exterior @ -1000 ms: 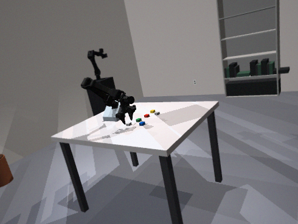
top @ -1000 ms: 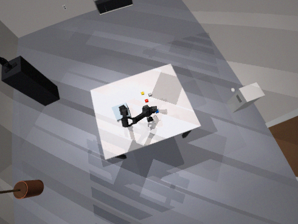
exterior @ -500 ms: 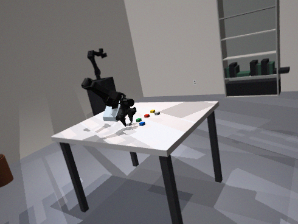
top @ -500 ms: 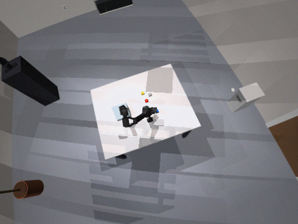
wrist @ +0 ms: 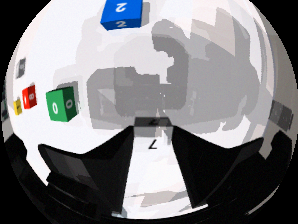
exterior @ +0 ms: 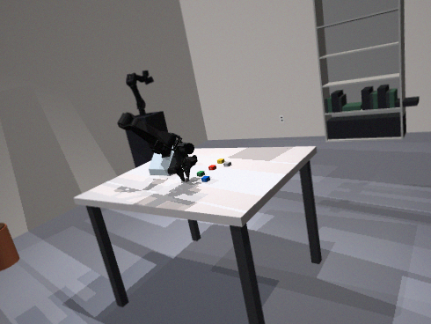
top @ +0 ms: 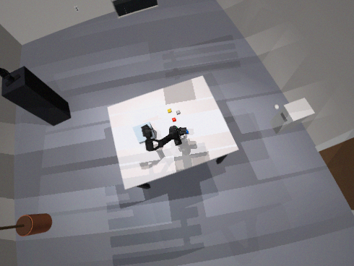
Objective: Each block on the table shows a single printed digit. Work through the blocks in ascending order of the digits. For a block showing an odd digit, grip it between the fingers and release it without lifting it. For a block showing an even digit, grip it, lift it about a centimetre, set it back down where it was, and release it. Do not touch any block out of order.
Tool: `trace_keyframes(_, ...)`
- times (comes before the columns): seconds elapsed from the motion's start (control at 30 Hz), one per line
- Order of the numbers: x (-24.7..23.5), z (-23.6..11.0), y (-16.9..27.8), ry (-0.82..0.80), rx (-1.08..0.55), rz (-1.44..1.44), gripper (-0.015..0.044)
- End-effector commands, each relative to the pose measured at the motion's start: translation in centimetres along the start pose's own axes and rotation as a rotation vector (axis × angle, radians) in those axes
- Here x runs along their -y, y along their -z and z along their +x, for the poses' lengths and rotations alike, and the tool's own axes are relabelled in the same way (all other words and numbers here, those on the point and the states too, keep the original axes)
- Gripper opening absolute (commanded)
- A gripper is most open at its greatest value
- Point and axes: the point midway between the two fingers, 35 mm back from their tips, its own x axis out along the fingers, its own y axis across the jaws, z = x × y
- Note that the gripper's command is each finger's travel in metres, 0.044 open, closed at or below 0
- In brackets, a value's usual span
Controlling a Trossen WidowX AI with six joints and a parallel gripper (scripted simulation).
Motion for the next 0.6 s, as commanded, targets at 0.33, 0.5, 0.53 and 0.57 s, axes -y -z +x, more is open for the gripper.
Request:
trace_keyframes(0.33,-0.05,0.01,-0.04,-0.003,0.002,-0.004,0.0172)
trace_keyframes(0.5,-0.05,0.01,-0.04,-0.003,0.002,-0.004,0.0304)
trace_keyframes(0.53,-0.05,0.01,-0.04,-0.003,0.002,-0.004,0.033)
trace_keyframes(0.57,-0.05,0.01,-0.04,-0.003,0.002,-0.004,0.0356)
